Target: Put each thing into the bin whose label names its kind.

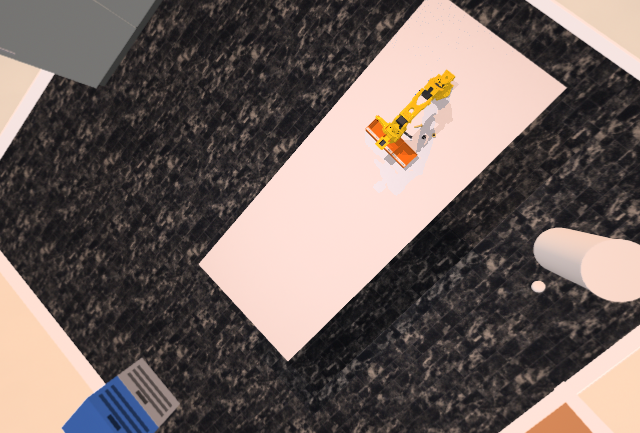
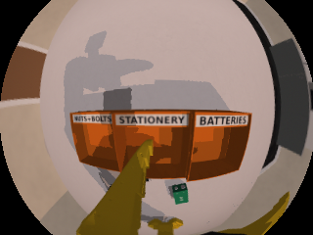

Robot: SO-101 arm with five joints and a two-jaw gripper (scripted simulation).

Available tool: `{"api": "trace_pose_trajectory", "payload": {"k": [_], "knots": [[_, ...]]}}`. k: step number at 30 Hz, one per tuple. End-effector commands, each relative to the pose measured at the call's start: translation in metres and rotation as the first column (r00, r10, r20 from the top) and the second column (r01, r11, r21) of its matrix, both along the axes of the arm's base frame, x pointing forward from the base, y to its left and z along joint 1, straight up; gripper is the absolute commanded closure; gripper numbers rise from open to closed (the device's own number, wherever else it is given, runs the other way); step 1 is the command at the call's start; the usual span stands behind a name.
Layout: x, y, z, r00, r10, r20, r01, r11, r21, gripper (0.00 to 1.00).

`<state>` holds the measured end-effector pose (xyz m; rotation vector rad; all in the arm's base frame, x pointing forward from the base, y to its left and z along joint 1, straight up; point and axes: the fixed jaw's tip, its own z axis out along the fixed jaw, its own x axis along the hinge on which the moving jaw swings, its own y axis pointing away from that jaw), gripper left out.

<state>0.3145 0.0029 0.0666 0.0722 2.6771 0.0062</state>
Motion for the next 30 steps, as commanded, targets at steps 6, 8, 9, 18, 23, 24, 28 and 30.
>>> {"api": "trace_pose_trajectory", "payload": {"k": [6,8,9,18,23,24,28,30], "knots": [[0.0052,0.0049,0.0141,0.999,-0.001,0.048,0.001,1.000,0.009,0.00],[0.0052,0.0049,0.0141,0.999,-0.001,0.048,0.001,1.000,0.009,0.00],[0.0052,0.0049,0.0141,0.999,-0.001,0.048,0.001,1.000,0.009,0.00],[0.0052,0.0049,0.0141,0.999,-0.001,0.048,0.001,1.000,0.009,0.00],[0.0027,0.0098,0.0136,0.999,0.001,0.032,-0.001,1.000,0.016,0.00],[0.0027,0.0098,0.0136,0.999,0.001,0.032,-0.001,1.000,0.016,0.00],[0.0027,0.0098,0.0136,0.999,0.001,0.032,-0.001,1.000,0.016,0.00],[0.0027,0.0098,0.0136,0.999,0.001,0.032,-0.001,1.000,0.016,0.00]]}}
